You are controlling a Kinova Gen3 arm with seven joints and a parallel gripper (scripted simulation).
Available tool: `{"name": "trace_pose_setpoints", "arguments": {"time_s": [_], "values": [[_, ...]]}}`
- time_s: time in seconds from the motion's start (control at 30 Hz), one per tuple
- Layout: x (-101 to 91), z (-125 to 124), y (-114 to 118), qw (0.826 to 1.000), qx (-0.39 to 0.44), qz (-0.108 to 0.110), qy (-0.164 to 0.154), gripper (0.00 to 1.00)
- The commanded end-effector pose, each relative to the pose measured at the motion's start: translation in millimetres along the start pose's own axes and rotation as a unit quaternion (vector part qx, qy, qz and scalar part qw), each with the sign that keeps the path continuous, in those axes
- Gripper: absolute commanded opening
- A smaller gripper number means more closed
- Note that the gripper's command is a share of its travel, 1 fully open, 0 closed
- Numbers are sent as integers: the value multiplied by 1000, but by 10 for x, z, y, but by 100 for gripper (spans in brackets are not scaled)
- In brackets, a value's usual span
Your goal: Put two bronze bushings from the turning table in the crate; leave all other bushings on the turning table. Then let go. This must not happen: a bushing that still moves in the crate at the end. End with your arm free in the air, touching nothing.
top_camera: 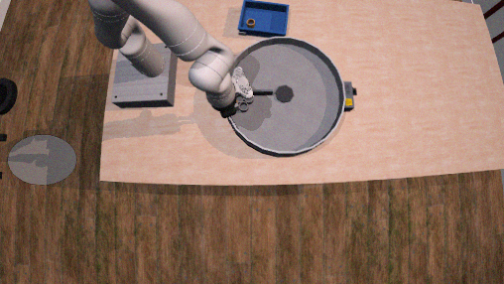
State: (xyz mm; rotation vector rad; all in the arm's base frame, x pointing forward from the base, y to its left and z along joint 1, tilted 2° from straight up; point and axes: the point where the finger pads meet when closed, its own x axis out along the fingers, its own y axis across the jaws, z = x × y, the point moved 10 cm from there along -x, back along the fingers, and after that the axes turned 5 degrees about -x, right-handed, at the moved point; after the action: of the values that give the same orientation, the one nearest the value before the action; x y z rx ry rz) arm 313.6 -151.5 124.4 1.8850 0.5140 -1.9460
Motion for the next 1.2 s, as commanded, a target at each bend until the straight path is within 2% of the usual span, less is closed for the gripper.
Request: {"name": "trace_pose_setpoints", "arguments": {"time_s": [0.0, 0.03, 0.2, 0.6, 0.77, 1.17], "values": [[-6, -3, 3, 1000, 0, 1, 1, 0], [-6, -3, 3, 1000, 0, 1, 1, 0], [-251, -1, 2, 1000, 0, 1, 1, 0], [-251, -1, 2, 1000, 0, 1, 1, 0], [-494, 1, 0, 1000, 0, 1, 1, 0], [-494, 1, 0, 1000, 0, 1, 1, 0]]}}
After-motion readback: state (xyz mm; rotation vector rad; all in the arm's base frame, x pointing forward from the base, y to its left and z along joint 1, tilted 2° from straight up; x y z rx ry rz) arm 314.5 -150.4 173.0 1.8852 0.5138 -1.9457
